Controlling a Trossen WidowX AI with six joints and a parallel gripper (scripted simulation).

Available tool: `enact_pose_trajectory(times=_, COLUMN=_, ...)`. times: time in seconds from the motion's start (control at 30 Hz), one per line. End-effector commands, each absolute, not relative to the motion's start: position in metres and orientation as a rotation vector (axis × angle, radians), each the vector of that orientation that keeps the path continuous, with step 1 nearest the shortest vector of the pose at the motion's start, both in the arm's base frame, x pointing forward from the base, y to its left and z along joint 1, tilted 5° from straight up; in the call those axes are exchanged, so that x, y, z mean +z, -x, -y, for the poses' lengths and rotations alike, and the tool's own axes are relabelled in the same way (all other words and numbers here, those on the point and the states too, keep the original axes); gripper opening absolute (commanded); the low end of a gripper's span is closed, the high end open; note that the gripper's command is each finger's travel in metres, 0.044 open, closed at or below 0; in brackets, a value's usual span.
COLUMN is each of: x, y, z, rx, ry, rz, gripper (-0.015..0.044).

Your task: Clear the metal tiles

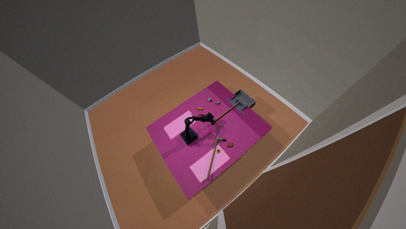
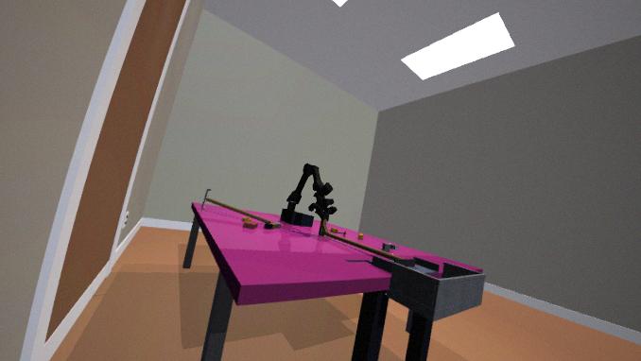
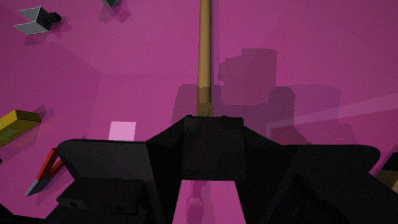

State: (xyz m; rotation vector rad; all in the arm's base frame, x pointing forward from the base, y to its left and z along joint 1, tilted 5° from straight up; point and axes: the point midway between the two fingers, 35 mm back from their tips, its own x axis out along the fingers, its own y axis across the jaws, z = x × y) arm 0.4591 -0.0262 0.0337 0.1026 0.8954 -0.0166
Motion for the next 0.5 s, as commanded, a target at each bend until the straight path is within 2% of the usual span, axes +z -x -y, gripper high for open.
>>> enact_pose_trajectory(times=0.0, x=0.040, y=-0.468, z=0.028, rx=-0.024, ry=-0.104, rz=-0.878, gripper=0.0000)
enact_pose_trajectory(times=0.47, x=0.040, y=-0.484, z=0.028, rx=-0.024, ry=-0.104, rz=-0.877, gripper=0.0000)
